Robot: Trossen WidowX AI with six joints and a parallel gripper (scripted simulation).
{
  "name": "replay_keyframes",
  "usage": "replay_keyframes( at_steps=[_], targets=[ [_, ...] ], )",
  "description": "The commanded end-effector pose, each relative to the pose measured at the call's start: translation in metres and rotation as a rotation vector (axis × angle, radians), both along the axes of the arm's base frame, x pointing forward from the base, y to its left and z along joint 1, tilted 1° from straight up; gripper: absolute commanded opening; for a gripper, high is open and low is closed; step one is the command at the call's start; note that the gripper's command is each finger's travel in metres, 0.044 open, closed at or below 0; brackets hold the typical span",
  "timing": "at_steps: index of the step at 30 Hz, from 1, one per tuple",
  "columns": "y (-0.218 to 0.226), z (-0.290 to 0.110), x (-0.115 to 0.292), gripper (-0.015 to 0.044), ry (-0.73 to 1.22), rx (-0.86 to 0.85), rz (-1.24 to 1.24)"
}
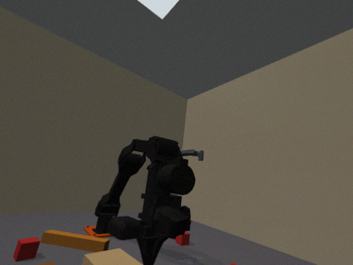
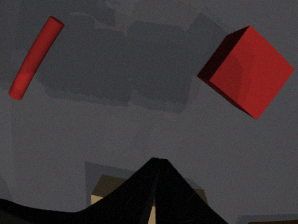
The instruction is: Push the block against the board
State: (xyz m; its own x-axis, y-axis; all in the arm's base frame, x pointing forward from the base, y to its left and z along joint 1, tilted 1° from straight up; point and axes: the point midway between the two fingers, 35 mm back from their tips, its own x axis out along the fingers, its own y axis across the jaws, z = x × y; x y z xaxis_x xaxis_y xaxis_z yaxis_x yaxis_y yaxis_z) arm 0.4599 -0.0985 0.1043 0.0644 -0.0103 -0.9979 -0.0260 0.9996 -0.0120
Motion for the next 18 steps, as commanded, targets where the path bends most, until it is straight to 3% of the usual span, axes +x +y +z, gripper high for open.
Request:
replay_keyframes(
  at_steps=[1, 18],
  targets=[
    [0.0, 0.006, -0.002, 0.0, 0.009, -0.001, -0.005],
    [0.028, 0.009, -0.035, 0.0, -0.001, 0.035, -0.531]
  ],
)
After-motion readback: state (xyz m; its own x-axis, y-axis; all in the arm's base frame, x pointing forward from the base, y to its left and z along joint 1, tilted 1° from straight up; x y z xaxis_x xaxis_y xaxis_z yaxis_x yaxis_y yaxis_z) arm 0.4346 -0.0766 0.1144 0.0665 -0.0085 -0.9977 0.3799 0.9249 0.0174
